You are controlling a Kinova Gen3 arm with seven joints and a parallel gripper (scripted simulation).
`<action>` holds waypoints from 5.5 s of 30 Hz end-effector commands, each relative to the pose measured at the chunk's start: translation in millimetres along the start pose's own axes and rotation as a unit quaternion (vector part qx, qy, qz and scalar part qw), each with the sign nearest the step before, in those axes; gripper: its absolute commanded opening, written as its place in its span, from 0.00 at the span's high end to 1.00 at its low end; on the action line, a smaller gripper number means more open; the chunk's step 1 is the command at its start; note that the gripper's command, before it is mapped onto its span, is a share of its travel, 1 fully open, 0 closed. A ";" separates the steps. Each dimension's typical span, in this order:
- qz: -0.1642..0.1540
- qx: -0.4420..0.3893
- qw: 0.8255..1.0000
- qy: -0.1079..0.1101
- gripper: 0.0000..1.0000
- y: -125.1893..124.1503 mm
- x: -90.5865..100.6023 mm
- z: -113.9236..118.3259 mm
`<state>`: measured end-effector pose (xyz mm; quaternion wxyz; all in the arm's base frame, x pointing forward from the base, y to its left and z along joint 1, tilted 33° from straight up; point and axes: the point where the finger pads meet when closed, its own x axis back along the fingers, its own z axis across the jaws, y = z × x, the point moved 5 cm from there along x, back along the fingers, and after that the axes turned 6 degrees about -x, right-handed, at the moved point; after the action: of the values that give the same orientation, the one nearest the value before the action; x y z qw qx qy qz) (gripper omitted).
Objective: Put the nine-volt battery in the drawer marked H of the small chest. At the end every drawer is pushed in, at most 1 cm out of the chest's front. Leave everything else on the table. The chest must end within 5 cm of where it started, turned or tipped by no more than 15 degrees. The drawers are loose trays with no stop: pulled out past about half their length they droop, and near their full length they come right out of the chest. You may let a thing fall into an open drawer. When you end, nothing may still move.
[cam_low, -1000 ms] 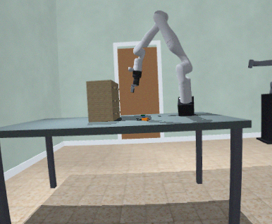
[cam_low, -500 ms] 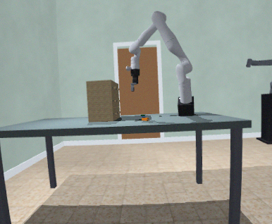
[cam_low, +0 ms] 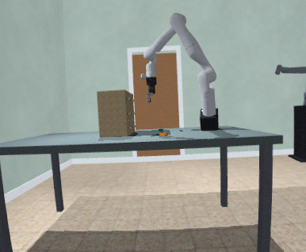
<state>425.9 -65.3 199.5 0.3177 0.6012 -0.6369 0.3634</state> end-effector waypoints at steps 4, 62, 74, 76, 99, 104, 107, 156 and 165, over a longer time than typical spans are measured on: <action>0.000 0.000 1.000 0.000 0.00 -0.6 0.5 0.0; 0.000 0.000 1.000 0.000 0.00 7.9 21.2 -114.0; 0.000 0.000 1.000 0.000 0.00 10.8 28.3 -153.7; 0.000 0.000 1.000 0.000 0.00 10.8 28.3 -153.7; 0.006 0.001 1.000 0.000 0.00 10.3 26.7 -153.9; 0.011 0.001 1.000 -0.001 0.00 9.9 25.5 -153.9; 0.015 0.001 1.000 -0.001 0.00 9.6 24.5 -154.0; 0.135 0.001 0.991 -0.015 0.00 -0.2 -8.2 -155.2; 0.162 0.001 0.987 -0.017 0.00 -2.5 -16.0 -155.5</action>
<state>426.5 75.0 272.8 0.2431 0.4989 -0.7282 0.4021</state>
